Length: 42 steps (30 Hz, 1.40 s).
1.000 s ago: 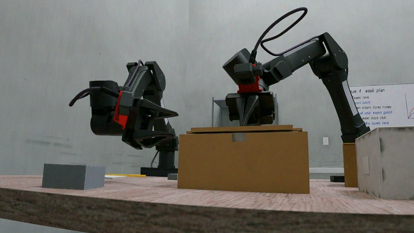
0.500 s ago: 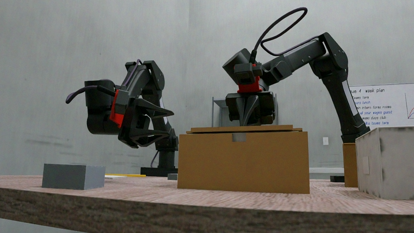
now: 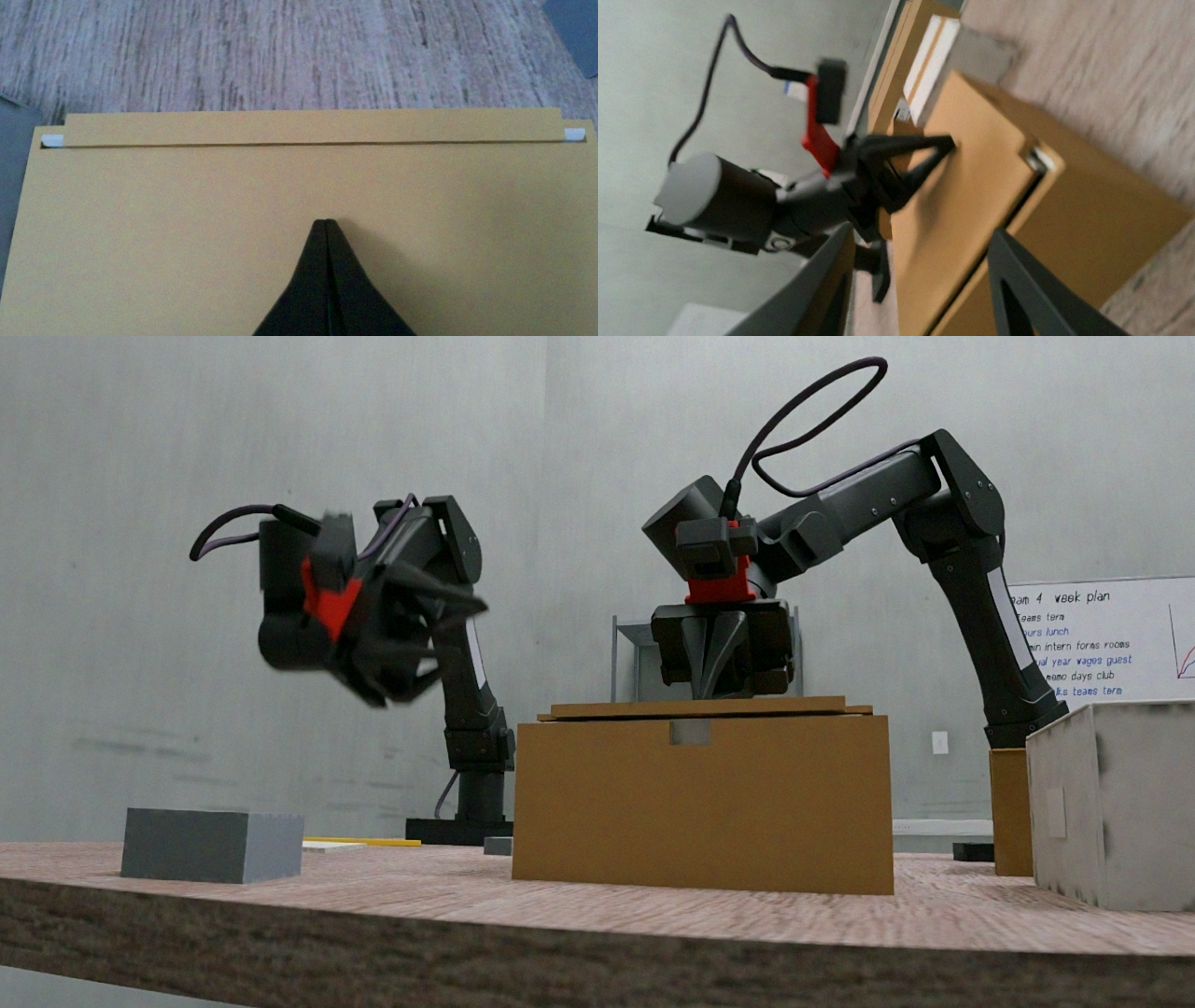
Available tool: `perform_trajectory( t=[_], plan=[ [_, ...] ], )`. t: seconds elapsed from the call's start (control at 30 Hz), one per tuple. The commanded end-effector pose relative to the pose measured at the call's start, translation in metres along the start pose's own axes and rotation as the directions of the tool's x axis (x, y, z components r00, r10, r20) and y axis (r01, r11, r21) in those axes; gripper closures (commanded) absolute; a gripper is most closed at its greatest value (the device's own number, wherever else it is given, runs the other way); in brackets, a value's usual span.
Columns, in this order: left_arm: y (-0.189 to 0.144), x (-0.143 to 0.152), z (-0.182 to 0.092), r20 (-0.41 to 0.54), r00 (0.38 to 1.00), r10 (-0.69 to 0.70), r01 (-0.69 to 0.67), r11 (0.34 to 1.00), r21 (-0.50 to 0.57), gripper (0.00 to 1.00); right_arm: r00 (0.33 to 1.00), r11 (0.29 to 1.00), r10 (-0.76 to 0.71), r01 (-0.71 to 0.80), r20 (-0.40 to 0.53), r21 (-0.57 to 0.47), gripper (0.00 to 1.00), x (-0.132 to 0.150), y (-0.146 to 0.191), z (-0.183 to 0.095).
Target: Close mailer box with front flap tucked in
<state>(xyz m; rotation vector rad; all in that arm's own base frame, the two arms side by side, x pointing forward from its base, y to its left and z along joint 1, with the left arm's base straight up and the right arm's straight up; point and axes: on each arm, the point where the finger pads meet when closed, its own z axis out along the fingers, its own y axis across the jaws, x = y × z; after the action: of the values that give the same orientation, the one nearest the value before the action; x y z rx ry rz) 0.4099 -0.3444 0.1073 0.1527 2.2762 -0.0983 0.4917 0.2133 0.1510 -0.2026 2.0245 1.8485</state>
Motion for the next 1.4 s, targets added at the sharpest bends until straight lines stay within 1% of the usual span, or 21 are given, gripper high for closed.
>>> perform_trajectory(
  t=[0.0,0.07,0.2,0.37,0.43,0.47,0.53,0.6,0.63,0.67,0.7,0.77,0.8,0.87,0.97,1.03,1.1,1.17,1.2,1.23,1.37],
  plan=[
    [0.008,0.003,0.002,-0.008,1.0,0.001,-0.001,1.0,-0.019,0.99,0.988,0.99,-0.134,0.13,0.078,0.054,0.51,-0.029,0.032,-0.006],
    [0.008,0.003,0.002,-0.008,1.0,0.001,-0.001,1.0,-0.019,0.99,0.981,0.985,-0.157,0.147,0.111,0.094,0.51,-0.029,0.035,-0.009],
    [0.008,0.002,0.002,-0.008,1.0,0.001,-0.001,1.0,-0.019,0.99,0.928,0.943,-0.305,0.264,0.214,0.201,0.51,-0.06,0.067,-0.027],
    [0.008,0.003,0.002,-0.008,1.0,0.001,-0.001,1.0,-0.019,0.99,0.829,0.85,-0.48,0.357,0.289,0.389,0.51,-0.078,0.102,-0.052],
    [0.008,0.002,0.002,-0.008,1.0,0.001,-0.001,1.0,-0.019,0.99,0.762,0.786,-0.57,0.395,0.307,0.476,0.51,-0.086,0.126,-0.068],
    [0.008,0.003,0.002,-0.008,1.0,0.001,-0.001,1.0,-0.019,0.99,0.729,0.749,-0.612,0.411,0.305,0.52,0.51,-0.088,0.138,-0.072],
    [0.008,0.003,0.002,-0.008,1.0,0.001,-0.001,1.0,-0.019,0.99,0.729,0.749,-0.612,0.411,0.305,0.52,0.51,-0.088,0.138,-0.072],
    [0.008,0.003,0.002,-0.008,1.0,0.001,-0.001,1.0,-0.019,0.99,0.696,0.672,-0.663,0.39,0.277,0.63,0.51,-0.082,0.137,-0.09],
    [0.008,0.003,0.002,-0.008,1.0,0.001,-0.001,1.0,-0.019,0.99,0.816,0.748,-0.52,0.294,0.251,0.595,0.51,-0.063,0.077,-0.075],
    [0.008,0.003,0.002,-0.008,1.0,0.001,-0.001,1.0,-0.019,0.99,0.695,0.707,-0.654,0.421,0.299,0.569,0.51,-0.085,0.157,-0.082],
    [0.008,0.003,0.002,-0.008,1.0,0.001,-0.001,1.0,-0.019,0.99,0.672,0.686,-0.677,0.429,0.299,0.588,0.51,-0.086,0.166,-0.086],
    [0.008,0.003,0.002,-0.008,1.0,0.001,-0.001,1.0,-0.019,0.99,0.642,0.654,-0.707,0.435,0.296,0.619,0.51,-0.087,0.177,-0.094],
    [0.008,0.003,0.002,-0.008,1.0,0.001,-0.001,1.0,-0.019,0.99,0.657,0.645,-0.697,0.4,0.287,0.651,0.51,-0.08,0.161,-0.105],
    [0.008,0.003,0.002,-0.008,1.0,0.001,-0.001,1.0,-0.019,0.99,0.554,0.533,-0.789,0.399,0.267,0.746,0.51,-0.086,0.192,-0.132],
    [0.008,0.003,0.002,-0.008,1.0,0.001,-0.001,1.0,-0.019,0.99,0.529,0.393,-0.83,0.332,0.175,0.858,0.51,-0.074,0.189,-0.159],
    [0.008,0.003,0.002,-0.008,1.0,0.001,-0.001,1.0,-0.019,0.99,0.491,0.309,-0.862,0.309,0.127,0.9,0.51,-0.066,0.205,-0.175],
    [0.008,0.003,0.002,-0.008,1.0,0.001,-0.001,1.0,-0.019,0.99,0.491,0.309,-0.862,0.309,0.127,0.9,0.51,-0.066,0.205,-0.175],
    [0.008,0.003,0.002,-0.008,1.0,0.001,-0.001,1.0,-0.019,0.99,0.478,0.224,-0.875,0.275,0.069,0.935,0.51,-0.055,0.209,-0.191],
    [0.008,0.003,0.002,-0.008,1.0,0.001,-0.001,1.0,-0.019,0.99,0.545,0.276,-0.835,0.284,0.082,0.918,0.51,-0.053,0.181,-0.18],
    [0.008,0.003,0.002,-0.008,1.0,0.001,-0.001,1.0,-0.019,0.99,0.442,0.259,-0.89,0.296,0.109,0.919,0.51,-0.058,0.23,-0.187],
    [0.008,0.003,0.002,-0.008,1.0,0.001,-0.001,1.0,-0.019,0.99,0.422,0.169,-0.905,0.255,0.047,0.952,0.51,-0.045,0.237,-0.206]
  ],
)
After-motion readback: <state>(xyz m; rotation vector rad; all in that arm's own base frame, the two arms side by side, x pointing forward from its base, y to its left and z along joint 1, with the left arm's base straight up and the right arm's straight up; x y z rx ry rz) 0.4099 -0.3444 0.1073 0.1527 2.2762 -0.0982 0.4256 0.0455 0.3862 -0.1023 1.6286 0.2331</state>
